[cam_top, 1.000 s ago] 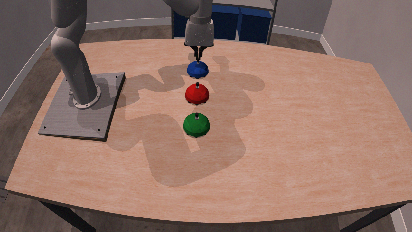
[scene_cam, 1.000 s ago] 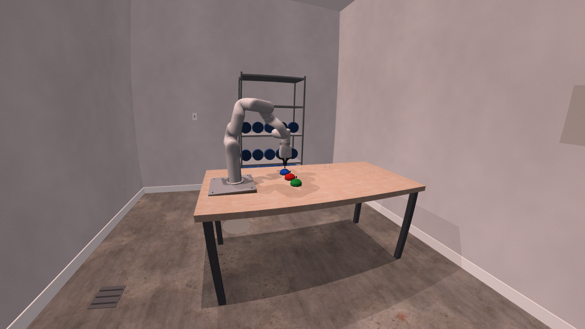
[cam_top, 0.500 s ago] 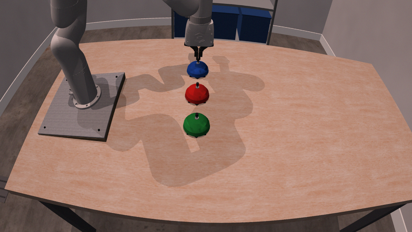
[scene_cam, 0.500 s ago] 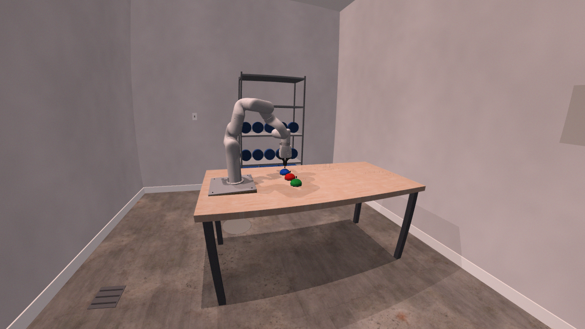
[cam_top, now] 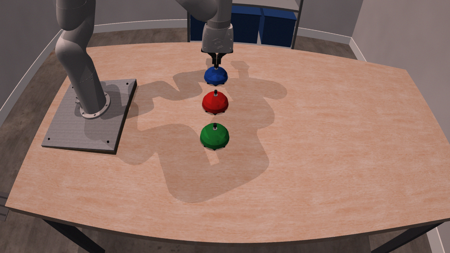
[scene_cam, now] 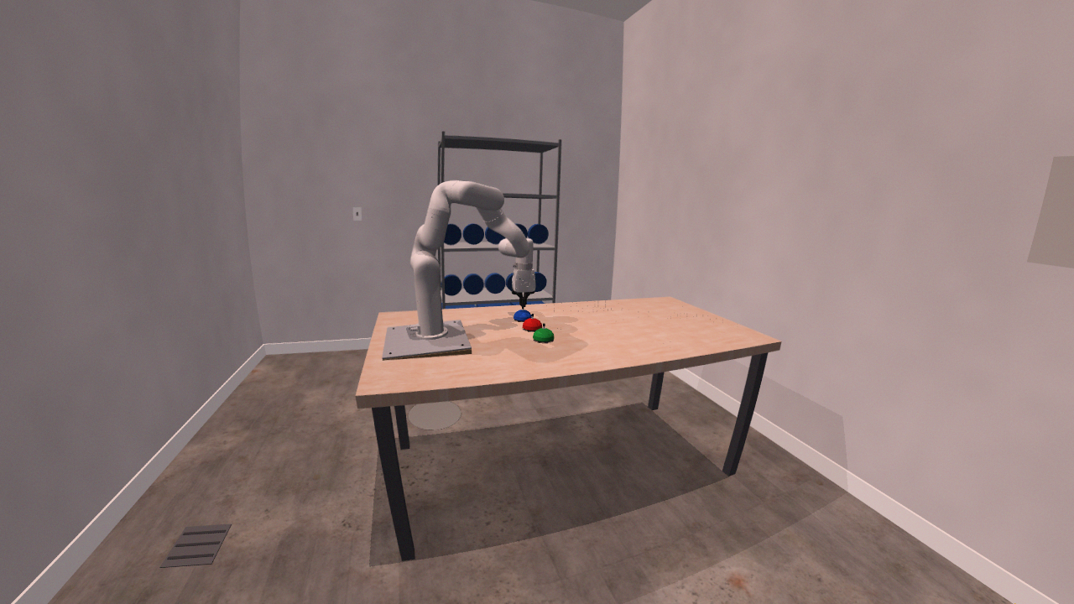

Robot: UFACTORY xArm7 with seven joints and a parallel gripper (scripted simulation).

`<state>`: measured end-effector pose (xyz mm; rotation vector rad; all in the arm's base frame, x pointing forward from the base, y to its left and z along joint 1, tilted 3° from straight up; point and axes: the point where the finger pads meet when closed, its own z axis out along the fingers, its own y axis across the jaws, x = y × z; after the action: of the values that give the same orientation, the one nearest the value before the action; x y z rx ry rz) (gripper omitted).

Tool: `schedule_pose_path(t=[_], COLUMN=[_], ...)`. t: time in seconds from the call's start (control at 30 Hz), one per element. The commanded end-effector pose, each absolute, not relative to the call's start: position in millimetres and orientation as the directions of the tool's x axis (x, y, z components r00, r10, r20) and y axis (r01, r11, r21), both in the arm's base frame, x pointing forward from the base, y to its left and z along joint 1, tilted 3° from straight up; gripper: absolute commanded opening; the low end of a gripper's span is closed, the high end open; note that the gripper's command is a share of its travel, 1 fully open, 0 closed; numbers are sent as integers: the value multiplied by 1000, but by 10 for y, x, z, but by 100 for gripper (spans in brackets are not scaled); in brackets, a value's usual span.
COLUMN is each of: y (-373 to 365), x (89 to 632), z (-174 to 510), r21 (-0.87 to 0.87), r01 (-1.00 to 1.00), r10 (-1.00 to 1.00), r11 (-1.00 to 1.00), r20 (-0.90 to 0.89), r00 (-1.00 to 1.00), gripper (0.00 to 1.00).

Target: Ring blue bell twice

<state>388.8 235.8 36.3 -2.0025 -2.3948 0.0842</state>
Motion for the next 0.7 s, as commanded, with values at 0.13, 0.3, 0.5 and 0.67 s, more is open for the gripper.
schedule_pose_path(t=[0.13,0.3,0.5,0.67], y=[2367,2367,2366,2366], x=[3902,3902,3900,3900], z=[377,369,341,341], r21=[-49,-49,-49,-49], r01=[983,983,983,983], r10=[984,984,984,984], r11=[176,176,176,176], r20=[-19,-19,-19,-19], r00=[-177,-177,-177,-177], gripper=[0,0,0,0])
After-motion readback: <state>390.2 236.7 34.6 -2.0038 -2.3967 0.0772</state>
